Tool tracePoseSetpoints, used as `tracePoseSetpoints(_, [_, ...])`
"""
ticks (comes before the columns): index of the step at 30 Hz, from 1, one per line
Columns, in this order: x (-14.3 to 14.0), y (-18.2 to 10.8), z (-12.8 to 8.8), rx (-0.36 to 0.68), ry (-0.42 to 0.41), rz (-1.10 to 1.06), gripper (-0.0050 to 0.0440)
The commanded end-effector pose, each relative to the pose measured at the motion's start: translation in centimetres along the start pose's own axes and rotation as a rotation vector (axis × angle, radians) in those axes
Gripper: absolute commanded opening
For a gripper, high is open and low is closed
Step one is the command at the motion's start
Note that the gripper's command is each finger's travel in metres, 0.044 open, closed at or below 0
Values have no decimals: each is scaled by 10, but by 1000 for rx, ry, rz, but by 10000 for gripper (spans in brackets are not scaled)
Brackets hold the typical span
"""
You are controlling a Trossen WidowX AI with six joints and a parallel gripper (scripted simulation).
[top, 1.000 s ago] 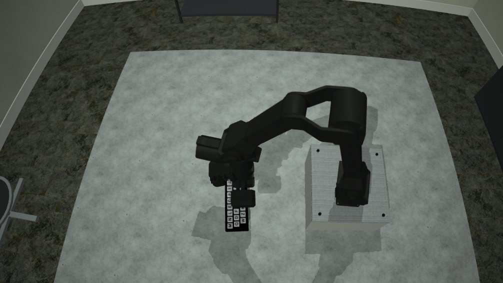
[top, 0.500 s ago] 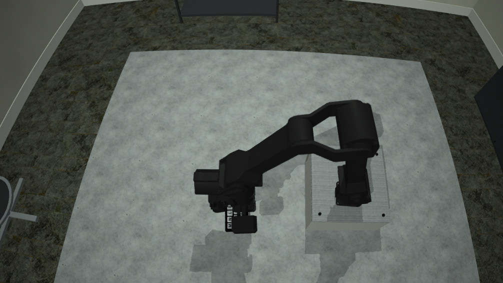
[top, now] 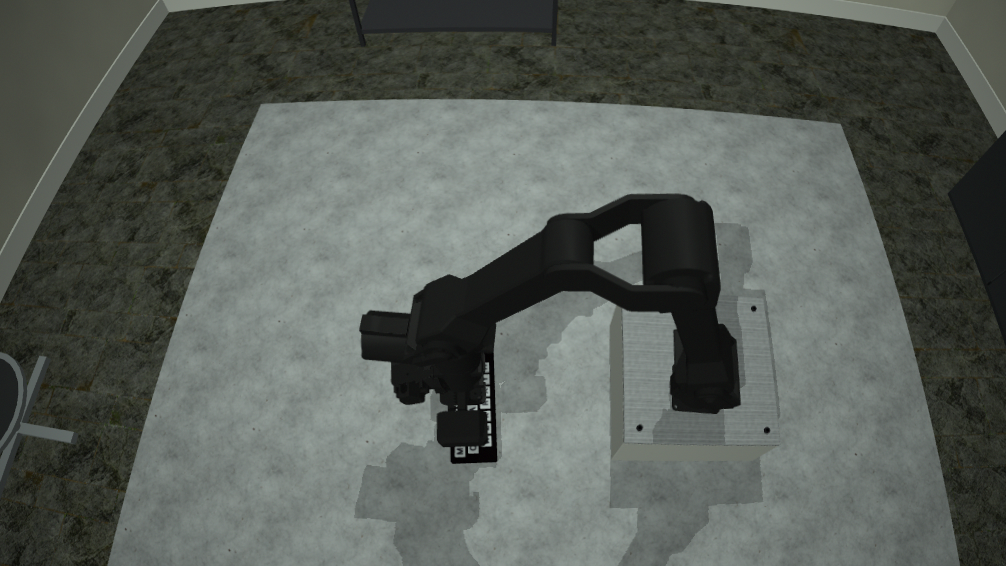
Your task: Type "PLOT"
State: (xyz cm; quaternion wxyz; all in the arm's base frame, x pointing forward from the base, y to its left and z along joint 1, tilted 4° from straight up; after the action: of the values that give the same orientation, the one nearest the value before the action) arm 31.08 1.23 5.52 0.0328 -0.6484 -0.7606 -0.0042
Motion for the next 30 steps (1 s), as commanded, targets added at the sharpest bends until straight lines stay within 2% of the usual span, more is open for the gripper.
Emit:
tracePoseSetpoints(1, [-17,14,1,11,0,2,0])
tracePoseSetpoints(5, [-18,15,2,11,0,2,0])
tracePoseSetpoints(9, [-18,15,16,11,0,2,0])
tracePoseSetpoints(30, [-18,15,34,11,0,2,0])
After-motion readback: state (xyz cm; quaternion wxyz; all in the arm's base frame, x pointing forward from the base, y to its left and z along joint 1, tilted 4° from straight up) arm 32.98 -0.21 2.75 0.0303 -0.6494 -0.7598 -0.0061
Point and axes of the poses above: the point midway between the two fingers, 35 mm back from their tips, its own z axis out along the fingers, its own x axis across the jaws, y = z × x, the point moved 10 cm from there along -z, back along the fingers
